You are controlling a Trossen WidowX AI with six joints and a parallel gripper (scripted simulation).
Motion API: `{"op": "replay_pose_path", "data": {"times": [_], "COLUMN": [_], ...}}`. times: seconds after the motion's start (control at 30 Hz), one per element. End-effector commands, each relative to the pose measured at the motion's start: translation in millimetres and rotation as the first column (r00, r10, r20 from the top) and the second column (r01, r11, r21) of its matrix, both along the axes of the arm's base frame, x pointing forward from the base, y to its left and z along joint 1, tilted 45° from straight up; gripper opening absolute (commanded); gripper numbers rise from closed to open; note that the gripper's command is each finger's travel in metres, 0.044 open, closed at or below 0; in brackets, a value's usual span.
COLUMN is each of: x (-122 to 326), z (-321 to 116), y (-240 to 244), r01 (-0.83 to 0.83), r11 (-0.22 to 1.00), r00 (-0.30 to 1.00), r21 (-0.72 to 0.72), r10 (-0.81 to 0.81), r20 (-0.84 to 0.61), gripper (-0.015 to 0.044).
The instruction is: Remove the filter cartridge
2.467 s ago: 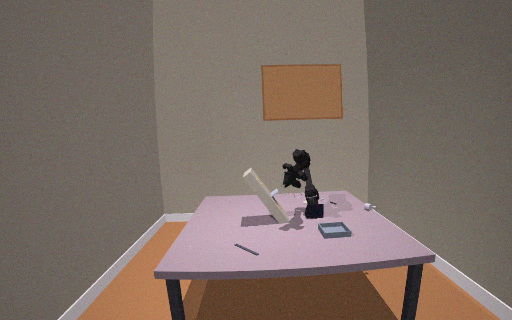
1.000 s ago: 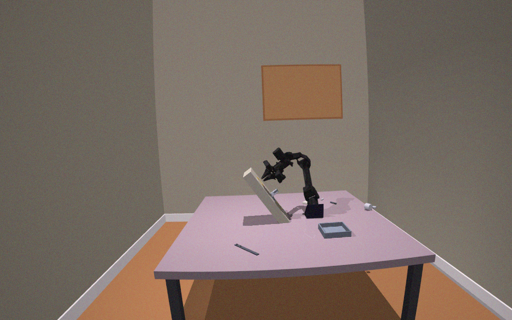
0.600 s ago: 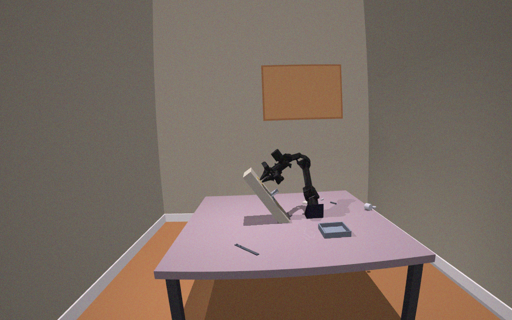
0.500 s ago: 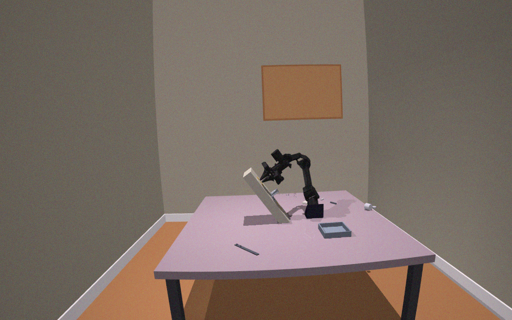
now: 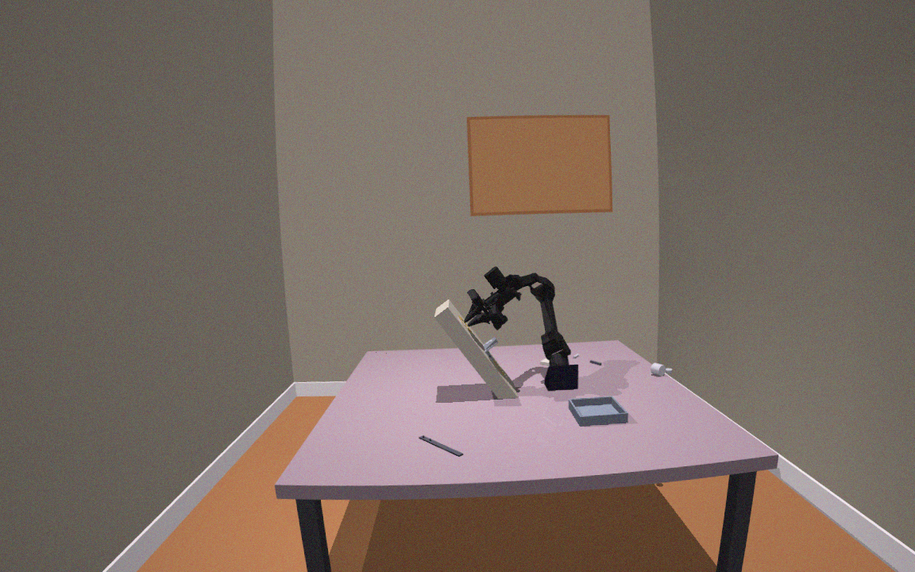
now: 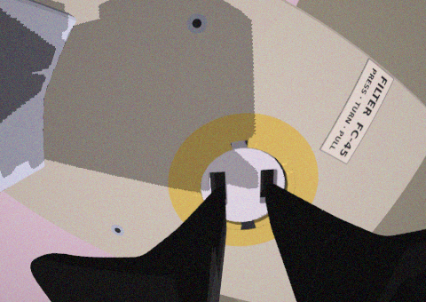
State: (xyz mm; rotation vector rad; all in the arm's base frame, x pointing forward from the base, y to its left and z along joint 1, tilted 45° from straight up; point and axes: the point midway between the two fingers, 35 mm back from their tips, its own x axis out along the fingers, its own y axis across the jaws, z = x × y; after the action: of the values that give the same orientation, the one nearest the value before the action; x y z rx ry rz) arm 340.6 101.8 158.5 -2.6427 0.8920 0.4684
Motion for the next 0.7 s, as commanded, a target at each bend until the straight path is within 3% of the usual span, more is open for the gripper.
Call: {"op": "replay_pose_path", "data": {"times": [0.0, 0.67], "x": [0.4, 5.5], "z": [-0.3, -3.2], "y": [0.8, -3.0], "r01": [-0.004, -0.004], "r11": [1.000, 1.000], "r00": [1.000, 1.000], "r21": [0.002, 0.002], "r10": [0.004, 0.004], "r20": [-0.003, -0.003], "gripper": [0.0101, 0.0101]}}
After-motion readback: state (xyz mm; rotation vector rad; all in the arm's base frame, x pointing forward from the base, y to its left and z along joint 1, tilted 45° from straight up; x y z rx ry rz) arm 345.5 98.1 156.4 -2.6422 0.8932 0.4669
